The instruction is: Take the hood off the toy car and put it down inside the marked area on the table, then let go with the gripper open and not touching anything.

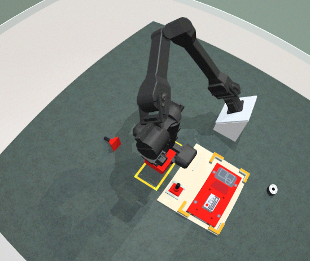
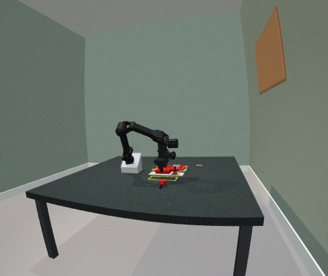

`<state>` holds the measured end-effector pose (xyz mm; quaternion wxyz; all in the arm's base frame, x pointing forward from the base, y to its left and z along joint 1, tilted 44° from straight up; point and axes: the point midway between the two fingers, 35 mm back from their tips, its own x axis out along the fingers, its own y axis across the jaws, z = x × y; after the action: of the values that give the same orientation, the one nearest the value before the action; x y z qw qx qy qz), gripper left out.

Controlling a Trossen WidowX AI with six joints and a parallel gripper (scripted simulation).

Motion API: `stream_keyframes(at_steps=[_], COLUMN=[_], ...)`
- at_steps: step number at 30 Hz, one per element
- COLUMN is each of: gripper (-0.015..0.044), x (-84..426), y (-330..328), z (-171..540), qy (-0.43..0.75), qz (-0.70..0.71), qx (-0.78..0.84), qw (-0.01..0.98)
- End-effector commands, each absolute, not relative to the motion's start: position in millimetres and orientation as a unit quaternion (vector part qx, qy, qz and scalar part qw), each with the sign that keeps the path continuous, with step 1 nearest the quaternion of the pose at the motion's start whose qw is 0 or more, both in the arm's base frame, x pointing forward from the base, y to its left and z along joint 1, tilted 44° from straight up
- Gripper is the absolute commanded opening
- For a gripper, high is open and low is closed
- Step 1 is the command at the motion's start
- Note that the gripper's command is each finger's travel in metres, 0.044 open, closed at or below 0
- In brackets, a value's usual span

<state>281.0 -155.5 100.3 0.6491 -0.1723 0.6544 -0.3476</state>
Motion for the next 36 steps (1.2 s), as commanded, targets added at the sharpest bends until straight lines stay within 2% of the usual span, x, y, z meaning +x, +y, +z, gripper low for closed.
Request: stream_keyframes(at_steps=[1, 36], gripper=[0.0000, 0.0000], x=[278, 274], y=[-158, -171], z=[97, 84], qy=[0.658, 0.658], qz=[-0.347, -0.348], qx=[-0.177, -0.178], qw=[0.645, 0.644])
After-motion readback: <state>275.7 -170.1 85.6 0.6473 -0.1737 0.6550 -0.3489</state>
